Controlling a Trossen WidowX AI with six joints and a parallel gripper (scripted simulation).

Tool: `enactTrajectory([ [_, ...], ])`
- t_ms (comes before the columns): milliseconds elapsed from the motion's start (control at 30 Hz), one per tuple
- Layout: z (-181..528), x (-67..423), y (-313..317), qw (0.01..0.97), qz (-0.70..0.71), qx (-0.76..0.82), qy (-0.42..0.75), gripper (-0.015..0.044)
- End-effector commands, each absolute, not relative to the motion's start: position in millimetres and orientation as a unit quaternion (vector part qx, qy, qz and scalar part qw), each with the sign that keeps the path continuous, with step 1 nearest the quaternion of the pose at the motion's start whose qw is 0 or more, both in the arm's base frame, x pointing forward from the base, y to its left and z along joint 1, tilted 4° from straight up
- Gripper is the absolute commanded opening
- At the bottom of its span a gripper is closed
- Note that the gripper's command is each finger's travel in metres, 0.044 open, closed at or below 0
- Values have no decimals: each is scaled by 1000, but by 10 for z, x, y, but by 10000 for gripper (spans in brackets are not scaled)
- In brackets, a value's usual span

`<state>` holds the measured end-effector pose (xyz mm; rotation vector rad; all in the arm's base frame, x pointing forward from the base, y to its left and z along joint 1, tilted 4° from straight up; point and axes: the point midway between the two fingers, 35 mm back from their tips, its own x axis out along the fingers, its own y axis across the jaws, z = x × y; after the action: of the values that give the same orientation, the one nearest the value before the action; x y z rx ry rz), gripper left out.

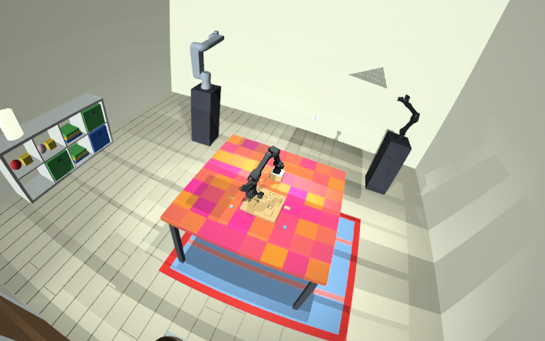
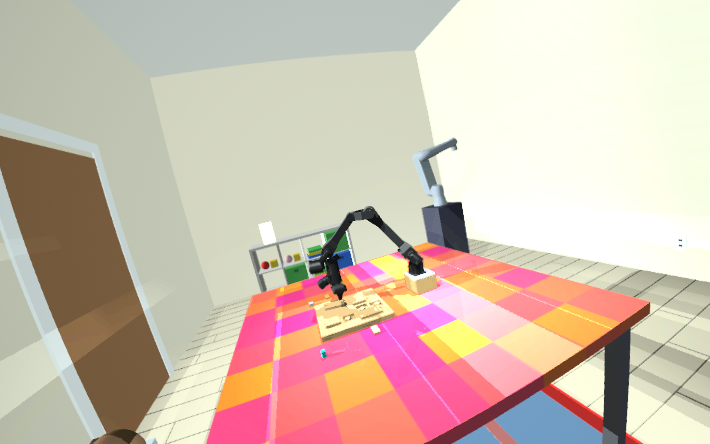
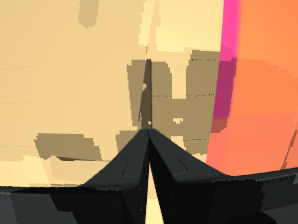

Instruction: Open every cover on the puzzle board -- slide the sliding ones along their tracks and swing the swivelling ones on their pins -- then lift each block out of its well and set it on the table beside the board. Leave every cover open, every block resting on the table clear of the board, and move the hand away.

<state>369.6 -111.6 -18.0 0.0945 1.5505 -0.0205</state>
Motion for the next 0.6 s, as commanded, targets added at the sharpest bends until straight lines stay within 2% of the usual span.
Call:
enactTrajectory([
  [0, -193, 3676, -1054, 712, -9, 43, 701, 0],
  [567, -186, 3681, -863, 712, -9, 44, 701, 0],
])
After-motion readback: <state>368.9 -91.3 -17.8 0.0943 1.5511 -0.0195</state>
